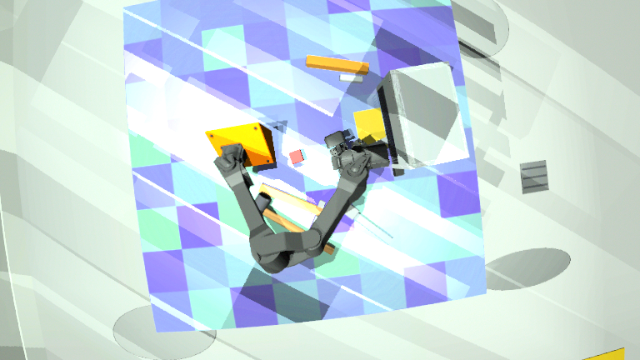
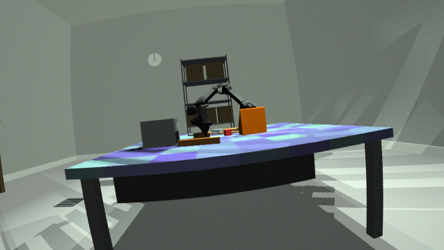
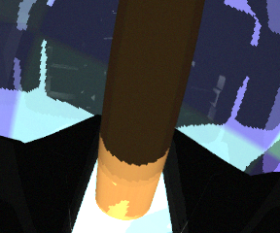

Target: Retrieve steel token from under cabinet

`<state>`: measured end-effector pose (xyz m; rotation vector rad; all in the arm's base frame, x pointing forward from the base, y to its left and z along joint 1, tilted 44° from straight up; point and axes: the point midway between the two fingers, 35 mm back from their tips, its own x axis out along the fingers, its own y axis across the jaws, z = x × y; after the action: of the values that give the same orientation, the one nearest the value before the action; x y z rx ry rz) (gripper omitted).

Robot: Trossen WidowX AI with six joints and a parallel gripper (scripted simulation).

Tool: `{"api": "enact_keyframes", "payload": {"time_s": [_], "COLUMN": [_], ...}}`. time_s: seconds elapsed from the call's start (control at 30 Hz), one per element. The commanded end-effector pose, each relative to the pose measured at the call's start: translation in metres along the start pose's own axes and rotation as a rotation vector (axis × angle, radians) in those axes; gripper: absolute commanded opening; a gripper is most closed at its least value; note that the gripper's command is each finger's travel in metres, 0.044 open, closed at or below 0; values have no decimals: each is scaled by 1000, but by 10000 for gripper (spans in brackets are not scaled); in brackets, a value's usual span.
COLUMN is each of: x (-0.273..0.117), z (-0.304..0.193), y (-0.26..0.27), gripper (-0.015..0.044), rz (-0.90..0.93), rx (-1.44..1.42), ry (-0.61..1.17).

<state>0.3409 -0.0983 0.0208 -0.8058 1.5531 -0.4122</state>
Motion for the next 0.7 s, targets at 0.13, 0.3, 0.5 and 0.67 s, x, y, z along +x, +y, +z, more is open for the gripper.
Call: {"api": "enact_keyframes", "payload": {"time_s": [0.13, 0.3, 0.5, 0.67], "x": [1, 1, 1, 1], "z": [-10, -15, -22, -28], "y": [0, 0, -1, -1], "gripper": [0, 0, 0, 0], "rz": [1, 1, 1, 1], "rx": [-6, -6, -6, -7], "ry": [3, 3, 4, 4]}}
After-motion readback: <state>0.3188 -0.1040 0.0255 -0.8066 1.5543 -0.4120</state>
